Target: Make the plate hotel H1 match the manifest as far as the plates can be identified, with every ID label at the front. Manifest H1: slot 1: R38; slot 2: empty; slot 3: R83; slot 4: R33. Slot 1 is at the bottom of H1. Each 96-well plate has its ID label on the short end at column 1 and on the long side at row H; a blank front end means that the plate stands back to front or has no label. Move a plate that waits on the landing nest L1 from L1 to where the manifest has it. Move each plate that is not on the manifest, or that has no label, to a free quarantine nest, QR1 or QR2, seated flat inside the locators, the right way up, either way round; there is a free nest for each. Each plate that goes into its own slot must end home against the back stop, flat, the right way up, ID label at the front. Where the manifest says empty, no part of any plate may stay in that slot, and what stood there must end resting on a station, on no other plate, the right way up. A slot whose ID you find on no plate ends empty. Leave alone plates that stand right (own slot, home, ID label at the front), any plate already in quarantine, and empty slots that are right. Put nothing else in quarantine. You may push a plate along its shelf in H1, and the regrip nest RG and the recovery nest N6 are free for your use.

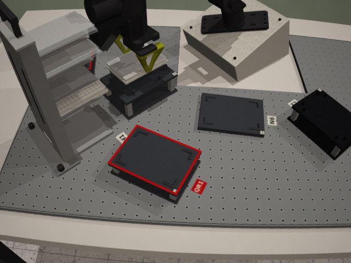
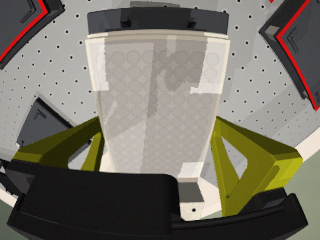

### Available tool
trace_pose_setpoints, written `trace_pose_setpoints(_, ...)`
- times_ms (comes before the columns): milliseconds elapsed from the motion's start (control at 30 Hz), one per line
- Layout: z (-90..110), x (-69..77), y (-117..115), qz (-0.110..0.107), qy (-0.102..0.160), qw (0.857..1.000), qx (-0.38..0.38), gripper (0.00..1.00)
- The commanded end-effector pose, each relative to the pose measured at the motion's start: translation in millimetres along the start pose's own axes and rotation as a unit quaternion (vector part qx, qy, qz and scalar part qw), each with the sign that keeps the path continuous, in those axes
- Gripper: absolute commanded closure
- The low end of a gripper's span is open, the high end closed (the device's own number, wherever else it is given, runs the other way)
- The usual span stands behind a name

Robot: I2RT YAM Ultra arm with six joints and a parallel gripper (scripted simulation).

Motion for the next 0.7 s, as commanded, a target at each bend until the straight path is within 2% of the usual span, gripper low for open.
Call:
trace_pose_setpoints(0,-6.7,20.6,1.4,0.007,-0.021,1.000,0.002,0.15)
trace_pose_setpoints(667,-5.5,38.8,0.6,0.007,-0.021,1.000,-0.001,0.15)
Point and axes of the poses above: the point where the finger pads meet when closed, its own x axis back along the fingers, its own y axis across the jaws, z = x × y, the point moved 6 cm from there along x, back along the fingers, and after that the axes turned 11 degrees about x, right-handed, at the moved point
